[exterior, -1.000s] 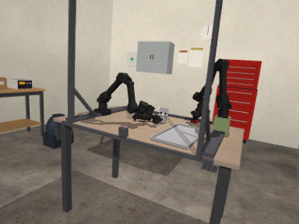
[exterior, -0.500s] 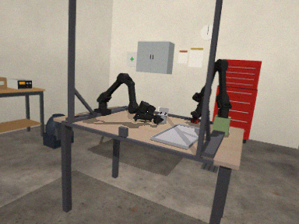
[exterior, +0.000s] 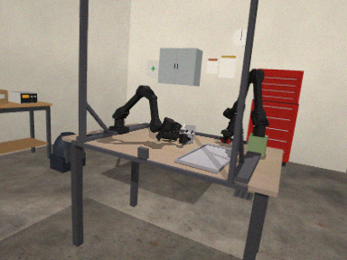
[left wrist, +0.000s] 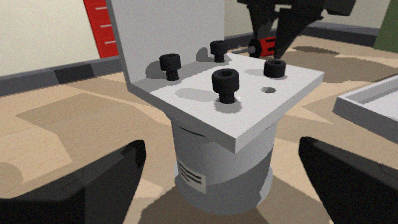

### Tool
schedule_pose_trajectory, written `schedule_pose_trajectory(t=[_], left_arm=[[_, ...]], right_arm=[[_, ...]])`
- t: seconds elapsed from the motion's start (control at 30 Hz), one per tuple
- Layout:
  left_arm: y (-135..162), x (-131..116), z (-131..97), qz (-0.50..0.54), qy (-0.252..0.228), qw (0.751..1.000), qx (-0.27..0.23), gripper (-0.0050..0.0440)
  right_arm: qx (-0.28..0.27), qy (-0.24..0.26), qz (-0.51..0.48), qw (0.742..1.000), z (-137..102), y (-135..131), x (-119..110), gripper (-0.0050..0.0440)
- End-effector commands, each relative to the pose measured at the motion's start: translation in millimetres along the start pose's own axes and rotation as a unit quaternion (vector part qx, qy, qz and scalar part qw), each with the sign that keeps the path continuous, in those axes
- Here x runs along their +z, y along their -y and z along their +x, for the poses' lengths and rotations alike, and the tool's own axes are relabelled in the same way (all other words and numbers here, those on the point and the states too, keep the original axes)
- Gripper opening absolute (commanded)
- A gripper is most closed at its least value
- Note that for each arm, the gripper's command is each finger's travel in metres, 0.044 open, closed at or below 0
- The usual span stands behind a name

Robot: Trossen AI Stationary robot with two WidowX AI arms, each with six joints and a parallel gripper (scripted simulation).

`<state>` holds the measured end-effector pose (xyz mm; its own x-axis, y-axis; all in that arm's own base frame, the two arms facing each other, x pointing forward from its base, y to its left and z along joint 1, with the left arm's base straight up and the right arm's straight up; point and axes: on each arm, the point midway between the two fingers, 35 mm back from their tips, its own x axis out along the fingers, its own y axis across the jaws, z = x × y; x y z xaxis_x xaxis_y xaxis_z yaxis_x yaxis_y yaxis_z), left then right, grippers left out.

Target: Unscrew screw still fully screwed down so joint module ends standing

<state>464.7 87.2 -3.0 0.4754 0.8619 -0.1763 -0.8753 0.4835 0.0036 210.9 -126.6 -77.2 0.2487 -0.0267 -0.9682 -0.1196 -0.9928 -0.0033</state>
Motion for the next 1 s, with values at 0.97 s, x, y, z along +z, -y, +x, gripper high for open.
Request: schedule_pose_trajectory(t=[0.97], left_arm=[[5, 6, 21, -0.008, 0.005, 1.0, -0.002, 0.04]], right_arm=[[0.006, -0.012, -0.003, 1.0, -3, -3, -8, 0.0155]])
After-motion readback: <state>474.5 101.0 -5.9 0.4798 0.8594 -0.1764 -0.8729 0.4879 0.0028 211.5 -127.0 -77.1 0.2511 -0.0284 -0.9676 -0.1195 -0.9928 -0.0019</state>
